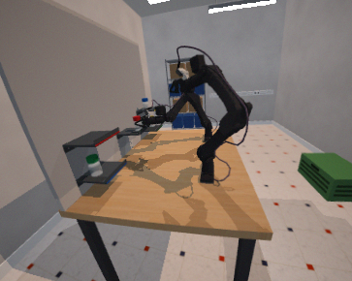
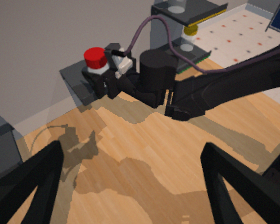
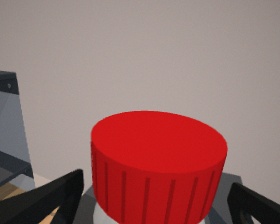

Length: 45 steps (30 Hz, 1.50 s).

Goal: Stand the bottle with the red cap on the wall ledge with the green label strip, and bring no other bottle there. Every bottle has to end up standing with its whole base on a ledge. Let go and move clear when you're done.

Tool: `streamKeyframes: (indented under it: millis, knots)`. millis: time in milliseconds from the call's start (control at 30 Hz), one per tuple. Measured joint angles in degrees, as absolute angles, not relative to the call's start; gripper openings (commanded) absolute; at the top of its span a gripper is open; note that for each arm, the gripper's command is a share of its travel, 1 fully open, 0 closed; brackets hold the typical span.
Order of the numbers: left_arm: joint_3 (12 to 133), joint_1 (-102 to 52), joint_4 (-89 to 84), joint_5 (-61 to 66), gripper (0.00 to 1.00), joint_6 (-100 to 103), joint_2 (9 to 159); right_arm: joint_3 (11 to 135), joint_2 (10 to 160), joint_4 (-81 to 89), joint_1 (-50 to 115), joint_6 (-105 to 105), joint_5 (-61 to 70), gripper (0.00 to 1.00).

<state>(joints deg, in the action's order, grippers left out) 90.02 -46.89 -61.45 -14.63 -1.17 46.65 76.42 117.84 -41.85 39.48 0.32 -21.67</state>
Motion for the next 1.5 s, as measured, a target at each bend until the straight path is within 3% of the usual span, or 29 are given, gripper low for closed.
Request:
streamKeyframes:
  millis: [167,233,300,833,967,1100,1500]
  knots:
    - [90.02,-46.89,-61.45,-14.63,0.89,-1.17,46.65,76.44,117.86,-41.63,39.48,0.32,-21.67,0.94]
    - [90.02,-46.89,-61.45,-14.63,0.89,-1.17,46.65,76.44,117.86,-41.6,39.48,0.32,-21.67,0.72]
    - [90.02,-46.89,-61.45,-14.63,0.89,-1.17,46.65,76.44,117.86,-41.58,39.48,0.32,-21.67,0.68]
    - [90.02,-46.89,-61.45,-14.63,0.89,-1.17,46.65,76.44,117.86,-41.58,39.48,0.23,-21.41,0.51]
    - [90.02,-46.89,-61.45,-14.63,0.89,-1.17,46.65,76.44,117.86,-41.58,39.48,0.23,-21.41,0.06]
    - [90.02,-46.89,-61.45,-14.63,0.89,-1.17,46.65,76.44,117.86,-41.58,39.48,0.23,-21.41,0.51]
    - [90.02,-46.89,-61.45,-14.63,0.89,-1.17,46.65,81.91,114.61,-30.15,39.48,0.16,-21.43,0.52]
